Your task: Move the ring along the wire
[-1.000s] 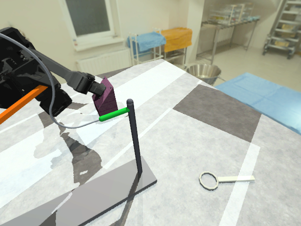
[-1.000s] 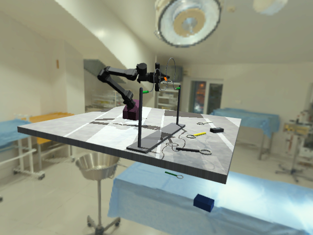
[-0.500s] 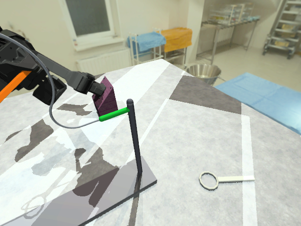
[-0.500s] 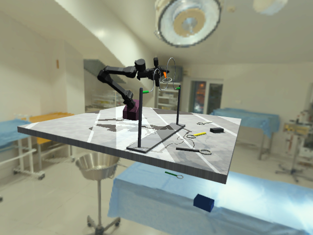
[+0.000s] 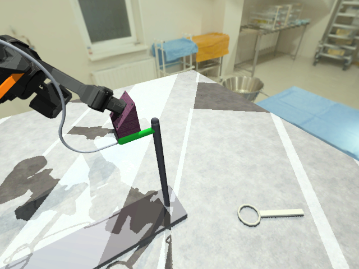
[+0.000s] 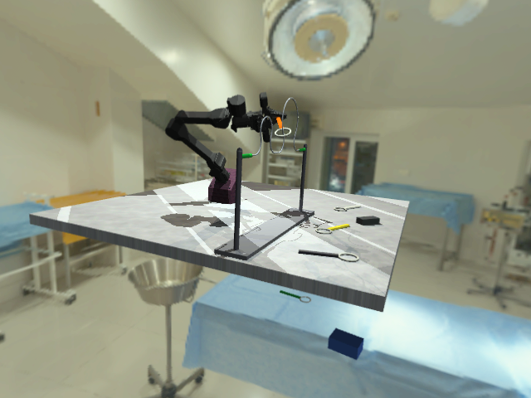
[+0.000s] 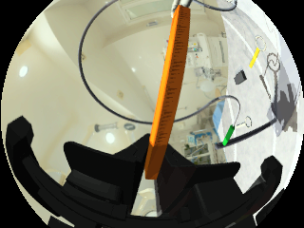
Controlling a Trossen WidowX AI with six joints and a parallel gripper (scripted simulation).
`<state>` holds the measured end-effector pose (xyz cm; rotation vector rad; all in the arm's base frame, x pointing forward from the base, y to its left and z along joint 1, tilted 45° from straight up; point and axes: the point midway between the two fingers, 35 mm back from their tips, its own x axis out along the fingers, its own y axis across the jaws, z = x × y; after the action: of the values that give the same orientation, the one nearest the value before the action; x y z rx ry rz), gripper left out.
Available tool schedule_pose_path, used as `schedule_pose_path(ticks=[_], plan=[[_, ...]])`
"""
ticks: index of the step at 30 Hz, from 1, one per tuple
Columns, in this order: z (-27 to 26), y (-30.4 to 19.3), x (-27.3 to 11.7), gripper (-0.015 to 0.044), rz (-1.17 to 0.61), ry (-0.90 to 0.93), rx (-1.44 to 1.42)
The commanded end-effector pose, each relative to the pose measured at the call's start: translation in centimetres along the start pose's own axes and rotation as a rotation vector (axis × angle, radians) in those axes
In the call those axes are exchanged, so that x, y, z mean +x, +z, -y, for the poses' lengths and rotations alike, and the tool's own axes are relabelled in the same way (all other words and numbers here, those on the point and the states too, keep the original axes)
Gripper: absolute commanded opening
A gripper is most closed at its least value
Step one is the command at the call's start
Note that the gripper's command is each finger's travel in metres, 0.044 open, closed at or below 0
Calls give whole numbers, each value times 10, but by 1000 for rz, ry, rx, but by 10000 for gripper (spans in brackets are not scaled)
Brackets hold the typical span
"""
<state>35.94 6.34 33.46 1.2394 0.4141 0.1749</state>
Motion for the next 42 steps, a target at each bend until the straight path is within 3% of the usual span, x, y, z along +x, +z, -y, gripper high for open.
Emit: schedule_pose_path(ticks=[1,42], plan=[[-3,0,0,-150,2,-7,-24],[14,4,-1,-150,38,-268,-449]])
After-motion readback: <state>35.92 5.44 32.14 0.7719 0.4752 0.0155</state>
